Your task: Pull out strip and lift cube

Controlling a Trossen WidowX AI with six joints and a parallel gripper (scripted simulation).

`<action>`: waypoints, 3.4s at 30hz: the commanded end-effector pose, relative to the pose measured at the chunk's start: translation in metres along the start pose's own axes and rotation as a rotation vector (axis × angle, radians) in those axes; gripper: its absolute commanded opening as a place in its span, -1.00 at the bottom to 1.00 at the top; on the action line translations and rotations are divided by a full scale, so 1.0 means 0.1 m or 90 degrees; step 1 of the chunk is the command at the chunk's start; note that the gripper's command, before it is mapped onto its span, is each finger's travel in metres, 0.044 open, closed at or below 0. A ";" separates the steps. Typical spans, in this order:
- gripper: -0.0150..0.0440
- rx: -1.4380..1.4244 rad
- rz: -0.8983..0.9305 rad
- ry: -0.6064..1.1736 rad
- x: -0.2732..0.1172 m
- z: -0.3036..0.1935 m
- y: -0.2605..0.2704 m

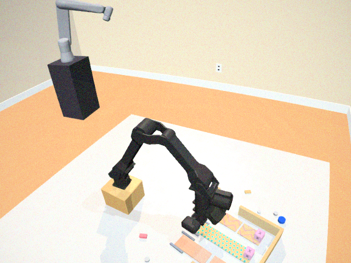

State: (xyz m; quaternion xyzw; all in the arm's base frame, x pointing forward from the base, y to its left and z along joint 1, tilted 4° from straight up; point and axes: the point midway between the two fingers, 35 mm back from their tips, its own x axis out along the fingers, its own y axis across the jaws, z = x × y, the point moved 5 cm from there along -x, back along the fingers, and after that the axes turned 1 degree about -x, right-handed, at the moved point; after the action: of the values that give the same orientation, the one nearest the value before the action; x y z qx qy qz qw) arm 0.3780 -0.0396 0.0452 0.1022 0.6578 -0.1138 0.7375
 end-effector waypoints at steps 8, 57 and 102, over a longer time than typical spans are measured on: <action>-0.49 0.001 0.000 0.007 0.18 -0.02 -0.01; -0.49 0.001 0.000 0.007 0.21 -0.02 -0.01; -0.49 0.001 0.000 0.009 0.24 -0.46 0.01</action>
State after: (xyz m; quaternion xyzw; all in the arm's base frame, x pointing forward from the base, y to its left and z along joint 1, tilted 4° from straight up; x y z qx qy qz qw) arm 0.3468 -0.0285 0.0223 0.1028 0.6536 -0.1129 0.7413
